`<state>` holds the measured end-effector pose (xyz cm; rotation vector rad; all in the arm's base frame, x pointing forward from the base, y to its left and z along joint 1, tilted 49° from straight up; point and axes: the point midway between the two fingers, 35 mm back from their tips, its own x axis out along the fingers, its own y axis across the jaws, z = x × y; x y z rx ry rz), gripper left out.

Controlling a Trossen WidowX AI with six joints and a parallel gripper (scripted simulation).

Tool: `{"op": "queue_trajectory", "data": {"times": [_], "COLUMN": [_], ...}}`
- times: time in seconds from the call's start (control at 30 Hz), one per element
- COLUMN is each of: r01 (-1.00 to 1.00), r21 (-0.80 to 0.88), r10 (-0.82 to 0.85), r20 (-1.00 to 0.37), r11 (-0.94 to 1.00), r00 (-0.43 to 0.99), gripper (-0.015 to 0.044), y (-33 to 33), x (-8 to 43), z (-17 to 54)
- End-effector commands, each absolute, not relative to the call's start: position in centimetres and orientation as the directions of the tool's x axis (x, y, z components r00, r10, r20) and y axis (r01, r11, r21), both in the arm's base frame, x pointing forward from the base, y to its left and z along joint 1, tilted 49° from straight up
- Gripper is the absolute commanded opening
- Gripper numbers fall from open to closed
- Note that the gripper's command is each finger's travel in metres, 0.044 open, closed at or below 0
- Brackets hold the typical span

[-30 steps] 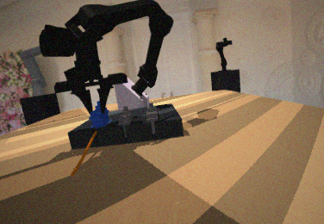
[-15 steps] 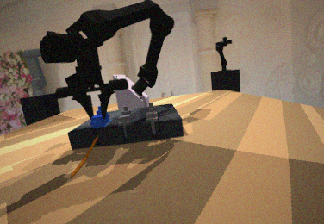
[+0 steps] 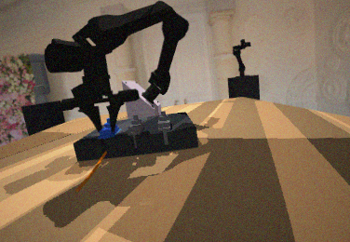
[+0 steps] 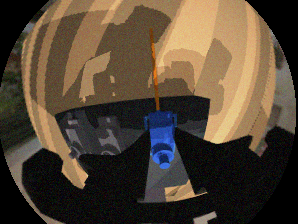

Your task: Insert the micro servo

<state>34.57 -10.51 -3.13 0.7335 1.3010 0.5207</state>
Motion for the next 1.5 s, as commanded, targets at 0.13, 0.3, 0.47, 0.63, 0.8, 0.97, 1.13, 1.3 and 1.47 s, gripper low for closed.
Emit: {"op": "queue_trajectory", "data": {"times": [0.13, 0.3, 0.47, 0.63, 0.8, 0.97, 1.13, 1.3, 1.47], "r01": [0.062, 0.062, 0.073, 0.075, 0.068, 0.068, 0.073, 0.077, 0.077], "r21": [0.739, 0.738, 0.740, 0.731, 0.737, 0.737, 0.735, 0.734, 0.734], "r10": [0.715, 0.715, 0.714, 0.707, 0.713, 0.713, 0.710, 0.708, 0.708], "r20": [-0.667, -0.668, -0.667, -0.676, -0.671, -0.671, -0.672, -0.673, -0.673], "r11": [0.671, 0.672, 0.669, 0.678, 0.673, 0.673, 0.674, 0.675, 0.675], "r00": [0.209, 0.208, 0.213, 0.208, 0.203, 0.203, 0.209, 0.214, 0.214], "gripper": [0.0187, 0.0187, 0.0240, 0.0371, 0.0440, 0.0440, 0.0440, 0.0440, 0.0440], "y": [-11.1, -12.9, -13.1, -15.0, -15.6, -15.6, -17.5, -19.2, -19.2], "x": [34.4, 33.4, 32.7, 27.0, 21.6, 21.6, 21.2, 20.6, 20.6], "z": [-2.7, -0.7, -0.9, 0.6, 2.2, 2.2, 3.9, 5.6, 5.6]}}
